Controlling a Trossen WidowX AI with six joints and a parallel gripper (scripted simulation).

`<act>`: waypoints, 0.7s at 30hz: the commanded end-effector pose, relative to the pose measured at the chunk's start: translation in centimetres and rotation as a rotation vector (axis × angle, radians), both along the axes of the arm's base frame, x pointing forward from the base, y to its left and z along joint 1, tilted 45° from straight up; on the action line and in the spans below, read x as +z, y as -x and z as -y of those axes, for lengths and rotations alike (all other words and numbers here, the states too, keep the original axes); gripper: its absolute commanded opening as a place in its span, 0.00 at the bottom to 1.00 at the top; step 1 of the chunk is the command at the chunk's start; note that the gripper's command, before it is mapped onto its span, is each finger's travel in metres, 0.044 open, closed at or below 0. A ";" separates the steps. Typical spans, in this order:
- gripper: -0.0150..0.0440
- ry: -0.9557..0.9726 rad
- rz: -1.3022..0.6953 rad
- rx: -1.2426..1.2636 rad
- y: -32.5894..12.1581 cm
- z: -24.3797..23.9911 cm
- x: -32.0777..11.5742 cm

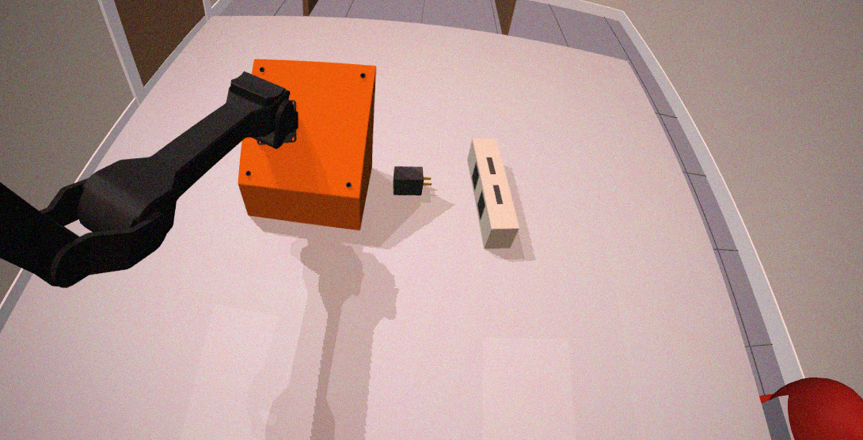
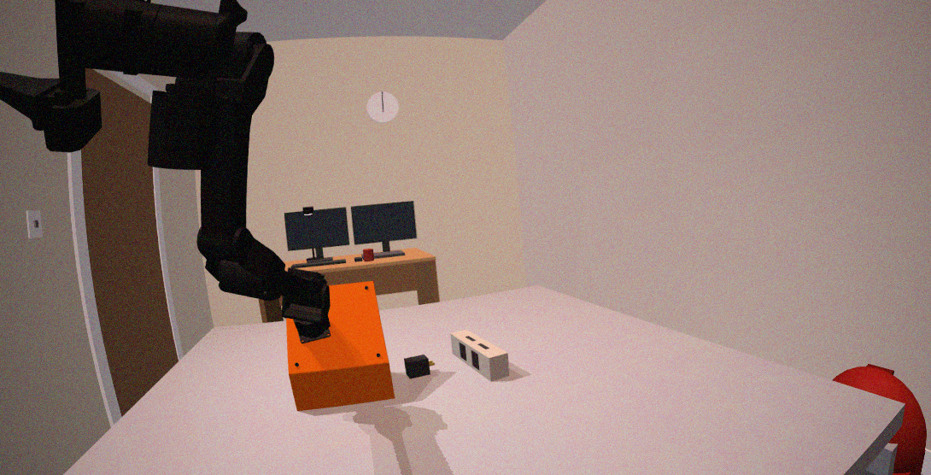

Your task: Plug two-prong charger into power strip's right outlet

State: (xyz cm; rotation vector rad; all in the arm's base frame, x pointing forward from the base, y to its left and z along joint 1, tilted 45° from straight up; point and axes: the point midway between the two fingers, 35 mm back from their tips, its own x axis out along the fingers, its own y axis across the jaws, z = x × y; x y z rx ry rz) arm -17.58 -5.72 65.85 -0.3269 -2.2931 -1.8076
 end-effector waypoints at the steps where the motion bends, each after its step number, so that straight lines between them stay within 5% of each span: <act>1: 0.98 0.004 -0.002 0.001 0.0 -0.1 0.0; 21: 1.00 0.788 -0.641 0.207 -13.0 -17.1 5.6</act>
